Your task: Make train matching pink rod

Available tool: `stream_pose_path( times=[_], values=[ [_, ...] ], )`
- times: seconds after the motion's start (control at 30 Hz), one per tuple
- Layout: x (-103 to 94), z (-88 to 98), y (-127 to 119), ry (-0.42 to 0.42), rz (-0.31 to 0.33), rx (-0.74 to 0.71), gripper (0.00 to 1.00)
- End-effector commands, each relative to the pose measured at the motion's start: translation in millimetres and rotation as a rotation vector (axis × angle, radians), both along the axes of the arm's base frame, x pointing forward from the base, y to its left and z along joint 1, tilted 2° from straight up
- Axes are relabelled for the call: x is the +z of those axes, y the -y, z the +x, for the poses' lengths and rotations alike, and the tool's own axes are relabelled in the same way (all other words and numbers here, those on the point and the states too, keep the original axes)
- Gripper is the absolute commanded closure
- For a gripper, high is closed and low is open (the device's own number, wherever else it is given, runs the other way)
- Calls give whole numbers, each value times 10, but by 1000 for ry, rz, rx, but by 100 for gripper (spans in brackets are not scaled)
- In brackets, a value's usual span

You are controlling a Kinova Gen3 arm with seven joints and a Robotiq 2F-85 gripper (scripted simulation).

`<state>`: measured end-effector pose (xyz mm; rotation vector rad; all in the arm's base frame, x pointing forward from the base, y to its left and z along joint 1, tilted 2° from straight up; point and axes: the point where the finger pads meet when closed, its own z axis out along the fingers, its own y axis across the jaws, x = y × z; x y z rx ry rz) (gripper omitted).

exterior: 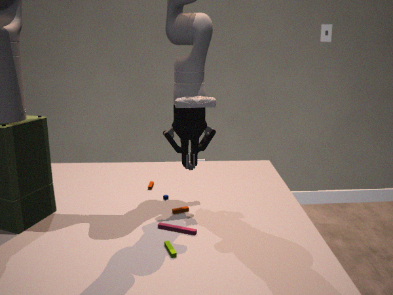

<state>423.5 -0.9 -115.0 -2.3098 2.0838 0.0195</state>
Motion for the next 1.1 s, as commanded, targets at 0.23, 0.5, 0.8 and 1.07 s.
stream_pose_path(
  times=[0.23, 0.5, 0.8, 1.07],
  values=[
    [-10, -134, -173, -23, 7, -215, 95],
    [-15, -249, -319, -39, 9, -455, 95],
    [1, -360, -488, -41, 8, -823, 95],
    [18, -384, -547, -32, 10, -987, 95]
  ],
)
